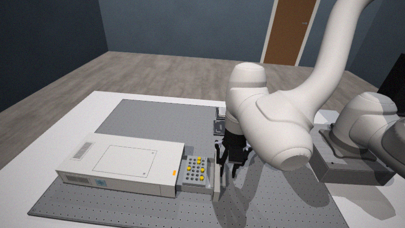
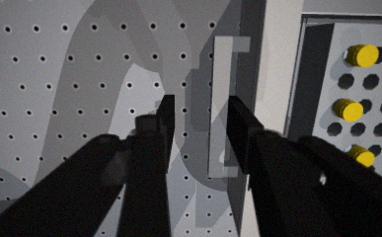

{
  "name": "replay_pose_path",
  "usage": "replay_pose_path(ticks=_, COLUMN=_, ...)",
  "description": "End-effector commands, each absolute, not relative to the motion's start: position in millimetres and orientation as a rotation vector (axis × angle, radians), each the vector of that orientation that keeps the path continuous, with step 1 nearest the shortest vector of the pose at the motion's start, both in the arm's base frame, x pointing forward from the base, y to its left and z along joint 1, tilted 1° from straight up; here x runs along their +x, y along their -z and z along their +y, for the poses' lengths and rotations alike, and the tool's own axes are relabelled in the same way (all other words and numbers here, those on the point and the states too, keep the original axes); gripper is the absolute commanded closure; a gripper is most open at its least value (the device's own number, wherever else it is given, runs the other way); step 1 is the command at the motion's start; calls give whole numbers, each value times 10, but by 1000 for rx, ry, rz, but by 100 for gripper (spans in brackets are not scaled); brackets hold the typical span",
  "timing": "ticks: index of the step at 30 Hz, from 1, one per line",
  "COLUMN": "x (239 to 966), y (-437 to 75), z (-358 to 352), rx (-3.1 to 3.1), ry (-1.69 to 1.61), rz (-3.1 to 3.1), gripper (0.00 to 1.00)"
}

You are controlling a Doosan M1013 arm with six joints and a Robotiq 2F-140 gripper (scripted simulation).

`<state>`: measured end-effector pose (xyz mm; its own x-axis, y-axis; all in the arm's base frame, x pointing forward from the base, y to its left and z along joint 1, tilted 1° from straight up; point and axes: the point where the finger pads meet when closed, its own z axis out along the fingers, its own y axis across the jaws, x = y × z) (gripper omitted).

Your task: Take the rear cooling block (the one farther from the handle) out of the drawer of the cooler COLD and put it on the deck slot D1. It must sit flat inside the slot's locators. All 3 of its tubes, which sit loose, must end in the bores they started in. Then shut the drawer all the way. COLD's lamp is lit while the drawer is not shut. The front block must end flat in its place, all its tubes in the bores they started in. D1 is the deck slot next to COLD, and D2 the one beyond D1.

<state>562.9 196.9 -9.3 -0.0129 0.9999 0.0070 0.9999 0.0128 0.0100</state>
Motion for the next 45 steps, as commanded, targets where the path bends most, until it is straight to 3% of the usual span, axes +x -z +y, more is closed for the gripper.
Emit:
replay_pose_path(ticks=1, x=5579, y=74, z=1980, rx=2196, ry=-22, rz=2234, gripper=66)
replay_pose_path(ticks=45, x=5102, y=82, z=1970, rx=2197, ry=-22, rz=2235, gripper=66)
